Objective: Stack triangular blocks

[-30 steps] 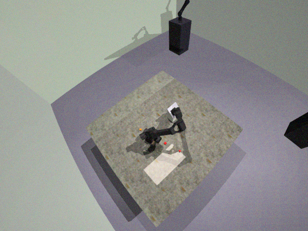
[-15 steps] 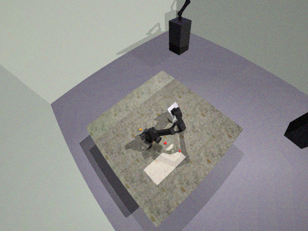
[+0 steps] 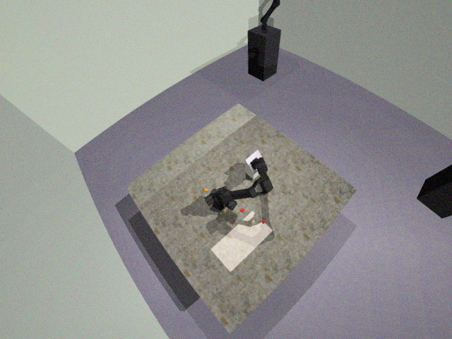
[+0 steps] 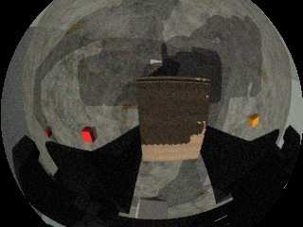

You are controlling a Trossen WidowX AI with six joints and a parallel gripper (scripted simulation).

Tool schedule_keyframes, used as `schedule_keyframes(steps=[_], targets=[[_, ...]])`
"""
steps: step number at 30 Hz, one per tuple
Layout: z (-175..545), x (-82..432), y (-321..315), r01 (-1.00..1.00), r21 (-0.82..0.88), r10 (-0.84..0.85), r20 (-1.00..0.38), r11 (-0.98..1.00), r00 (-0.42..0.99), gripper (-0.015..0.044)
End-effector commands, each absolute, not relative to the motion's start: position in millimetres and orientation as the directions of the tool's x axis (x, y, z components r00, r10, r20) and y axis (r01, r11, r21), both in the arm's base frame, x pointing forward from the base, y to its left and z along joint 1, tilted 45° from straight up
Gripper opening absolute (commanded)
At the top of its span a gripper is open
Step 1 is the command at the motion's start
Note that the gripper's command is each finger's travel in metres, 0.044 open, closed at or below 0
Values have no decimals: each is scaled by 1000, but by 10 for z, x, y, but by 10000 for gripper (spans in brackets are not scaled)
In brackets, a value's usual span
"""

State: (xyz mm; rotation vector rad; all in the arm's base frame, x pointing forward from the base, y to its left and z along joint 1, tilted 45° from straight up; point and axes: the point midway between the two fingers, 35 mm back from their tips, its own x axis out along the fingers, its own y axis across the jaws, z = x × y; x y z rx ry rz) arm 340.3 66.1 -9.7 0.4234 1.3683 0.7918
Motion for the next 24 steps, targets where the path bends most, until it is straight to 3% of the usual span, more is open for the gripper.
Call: schedule_keyframes(steps=[1,21,24], targets=[[-108,3404,667,-248,692,716,-699,678,5,0],[-112,3410,674,-251,693,716,-698,676,3,0],[-103,3412,670,-253,689,713,-701,679,7,79]])
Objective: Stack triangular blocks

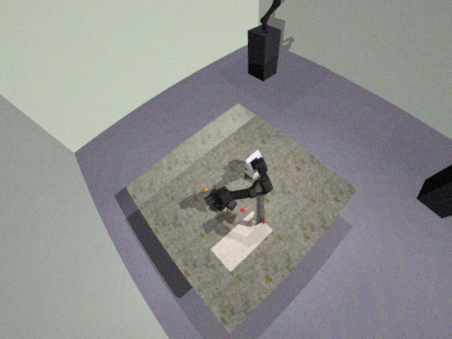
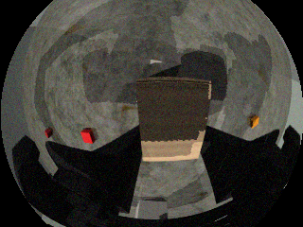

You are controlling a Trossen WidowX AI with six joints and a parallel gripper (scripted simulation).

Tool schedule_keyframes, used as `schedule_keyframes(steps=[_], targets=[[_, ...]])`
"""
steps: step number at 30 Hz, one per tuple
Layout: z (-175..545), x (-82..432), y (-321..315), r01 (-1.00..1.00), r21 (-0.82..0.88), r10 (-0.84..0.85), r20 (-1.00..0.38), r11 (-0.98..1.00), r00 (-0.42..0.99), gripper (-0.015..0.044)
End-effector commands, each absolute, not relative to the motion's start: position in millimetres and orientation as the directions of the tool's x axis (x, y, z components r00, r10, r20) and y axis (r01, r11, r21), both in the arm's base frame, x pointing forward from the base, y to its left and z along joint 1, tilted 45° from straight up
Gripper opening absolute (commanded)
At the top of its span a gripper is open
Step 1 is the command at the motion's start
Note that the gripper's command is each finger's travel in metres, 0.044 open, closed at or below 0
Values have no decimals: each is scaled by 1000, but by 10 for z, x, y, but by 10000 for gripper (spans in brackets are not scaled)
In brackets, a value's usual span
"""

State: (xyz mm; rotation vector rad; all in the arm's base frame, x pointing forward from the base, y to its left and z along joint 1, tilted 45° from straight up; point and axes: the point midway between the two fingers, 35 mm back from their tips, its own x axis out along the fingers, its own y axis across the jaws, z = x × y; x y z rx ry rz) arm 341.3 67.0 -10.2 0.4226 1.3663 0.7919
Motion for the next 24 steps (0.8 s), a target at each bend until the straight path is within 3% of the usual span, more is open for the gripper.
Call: schedule_keyframes(steps=[1,14,24], targets=[[-103,3412,670,-253,689,713,-701,679,7,105],[-103,3412,670,-253,689,713,-701,679,7,440],[138,3456,392,-253,684,708,-706,684,8,440]])
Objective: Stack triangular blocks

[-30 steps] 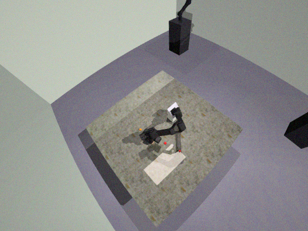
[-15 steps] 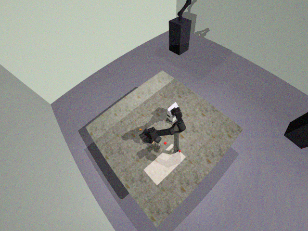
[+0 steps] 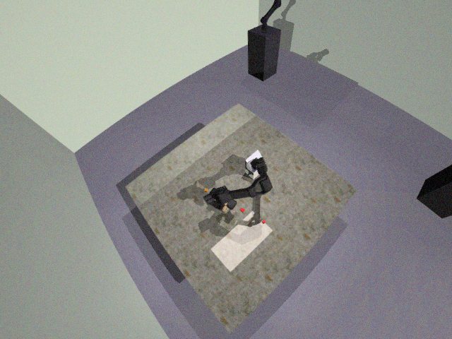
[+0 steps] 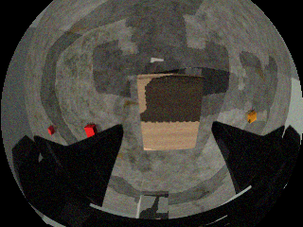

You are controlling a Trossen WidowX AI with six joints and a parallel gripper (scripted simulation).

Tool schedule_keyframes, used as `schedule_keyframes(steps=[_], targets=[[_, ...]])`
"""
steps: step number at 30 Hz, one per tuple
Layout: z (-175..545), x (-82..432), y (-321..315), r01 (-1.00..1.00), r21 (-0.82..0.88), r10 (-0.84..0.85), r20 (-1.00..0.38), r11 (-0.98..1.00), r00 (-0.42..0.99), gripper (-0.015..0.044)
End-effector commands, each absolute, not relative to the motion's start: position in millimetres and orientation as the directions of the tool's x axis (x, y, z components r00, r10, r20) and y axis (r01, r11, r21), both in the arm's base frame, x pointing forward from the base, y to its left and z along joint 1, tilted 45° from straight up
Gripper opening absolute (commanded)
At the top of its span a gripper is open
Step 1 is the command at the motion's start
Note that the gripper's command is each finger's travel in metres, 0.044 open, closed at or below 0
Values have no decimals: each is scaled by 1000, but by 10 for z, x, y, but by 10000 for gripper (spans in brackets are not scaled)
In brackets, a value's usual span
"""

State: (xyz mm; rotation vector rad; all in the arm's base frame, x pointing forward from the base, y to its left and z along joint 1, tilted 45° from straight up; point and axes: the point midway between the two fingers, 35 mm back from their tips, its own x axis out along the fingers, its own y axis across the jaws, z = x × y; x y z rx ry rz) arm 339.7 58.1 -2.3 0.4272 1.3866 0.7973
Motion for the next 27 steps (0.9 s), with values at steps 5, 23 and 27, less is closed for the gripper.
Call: schedule_keyframes(steps=[5,23,27], targets=[[645,3412,-105,-252,686,710,-704,683,7,440],[626,3444,-147,-242,682,708,-705,690,31,440],[626,3444,-147,-242,682,708,-705,690,31,440]])
